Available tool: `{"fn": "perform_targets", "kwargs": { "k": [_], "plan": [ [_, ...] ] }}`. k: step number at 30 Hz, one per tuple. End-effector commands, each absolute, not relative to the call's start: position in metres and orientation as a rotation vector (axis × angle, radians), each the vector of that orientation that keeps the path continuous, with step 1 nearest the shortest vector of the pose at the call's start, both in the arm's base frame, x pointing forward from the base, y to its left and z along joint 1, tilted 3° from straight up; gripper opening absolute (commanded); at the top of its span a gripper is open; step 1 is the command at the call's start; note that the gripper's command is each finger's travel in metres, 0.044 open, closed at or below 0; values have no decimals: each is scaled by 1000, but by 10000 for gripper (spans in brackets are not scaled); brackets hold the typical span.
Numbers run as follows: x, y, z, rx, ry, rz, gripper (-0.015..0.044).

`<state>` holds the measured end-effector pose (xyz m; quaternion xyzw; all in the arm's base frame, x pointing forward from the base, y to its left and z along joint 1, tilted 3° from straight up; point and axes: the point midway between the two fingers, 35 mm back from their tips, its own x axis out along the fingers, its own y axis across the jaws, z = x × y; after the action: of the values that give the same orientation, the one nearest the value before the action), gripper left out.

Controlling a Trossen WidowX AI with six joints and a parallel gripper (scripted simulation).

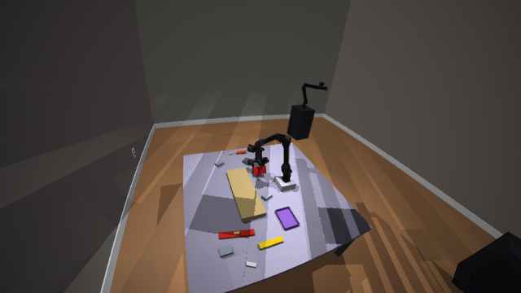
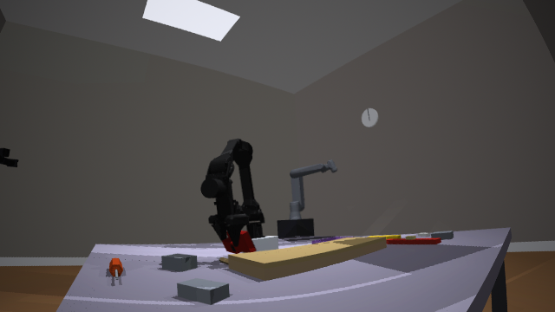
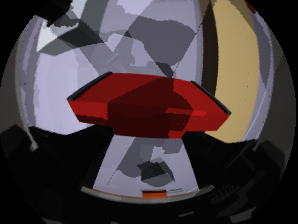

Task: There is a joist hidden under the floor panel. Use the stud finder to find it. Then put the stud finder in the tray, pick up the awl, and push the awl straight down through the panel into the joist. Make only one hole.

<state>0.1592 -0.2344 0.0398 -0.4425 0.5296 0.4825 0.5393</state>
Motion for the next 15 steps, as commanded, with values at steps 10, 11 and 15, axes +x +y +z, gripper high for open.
{"fn": "perform_targets", "kwargs": {
  "k": [10, 11, 15],
  "plan": [
    [161, -234, 69, -1064, 1260, 1131, 0],
    [161, -234, 70, -1064, 1260, 1131, 0],
    [161, -233, 69, -1068, 1265, 1130, 0]
  ]
}}
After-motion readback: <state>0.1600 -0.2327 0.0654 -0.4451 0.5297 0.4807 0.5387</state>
